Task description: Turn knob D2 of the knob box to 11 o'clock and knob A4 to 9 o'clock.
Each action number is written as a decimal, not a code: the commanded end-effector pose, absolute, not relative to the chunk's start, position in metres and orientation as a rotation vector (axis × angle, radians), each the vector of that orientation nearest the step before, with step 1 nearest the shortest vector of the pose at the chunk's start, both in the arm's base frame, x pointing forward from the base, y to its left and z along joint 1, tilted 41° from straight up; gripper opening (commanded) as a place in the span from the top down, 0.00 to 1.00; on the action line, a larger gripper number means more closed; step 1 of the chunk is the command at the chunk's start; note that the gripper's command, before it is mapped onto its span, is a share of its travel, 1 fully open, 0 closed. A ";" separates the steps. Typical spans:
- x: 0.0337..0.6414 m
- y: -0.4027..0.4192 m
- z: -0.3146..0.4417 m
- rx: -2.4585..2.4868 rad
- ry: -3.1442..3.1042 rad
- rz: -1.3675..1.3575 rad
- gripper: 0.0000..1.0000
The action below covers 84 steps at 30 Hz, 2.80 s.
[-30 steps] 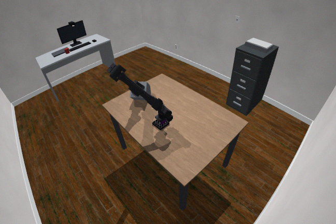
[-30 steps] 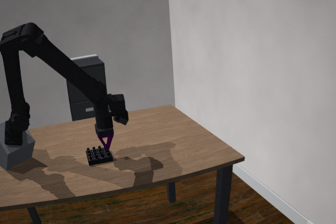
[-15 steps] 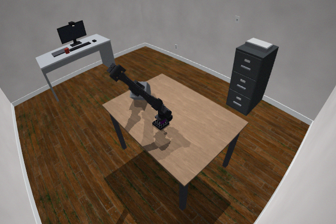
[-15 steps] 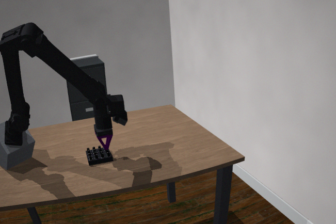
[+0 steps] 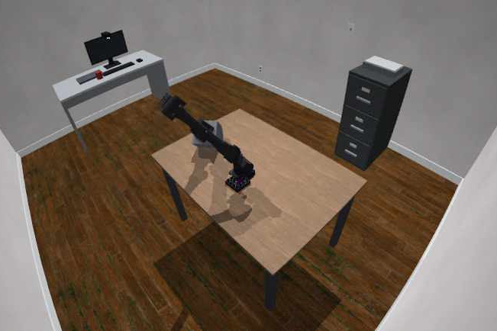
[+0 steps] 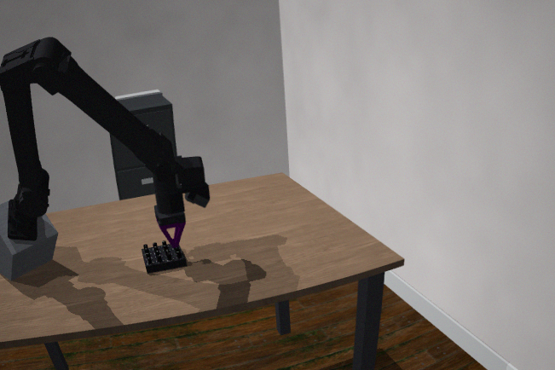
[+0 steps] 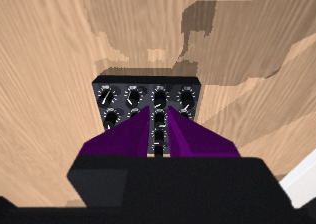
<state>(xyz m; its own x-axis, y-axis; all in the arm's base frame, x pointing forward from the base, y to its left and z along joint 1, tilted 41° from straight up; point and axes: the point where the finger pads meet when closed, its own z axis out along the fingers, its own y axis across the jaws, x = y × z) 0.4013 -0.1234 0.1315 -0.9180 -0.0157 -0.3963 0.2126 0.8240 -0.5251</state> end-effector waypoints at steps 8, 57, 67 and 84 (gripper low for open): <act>0.404 -0.120 0.140 0.138 2.589 -0.809 0.82; 0.409 -0.123 0.146 0.142 2.584 -0.811 0.82; 0.409 -0.123 0.146 0.142 2.584 -0.811 0.82; 0.411 -0.124 0.148 0.145 2.582 -0.811 0.82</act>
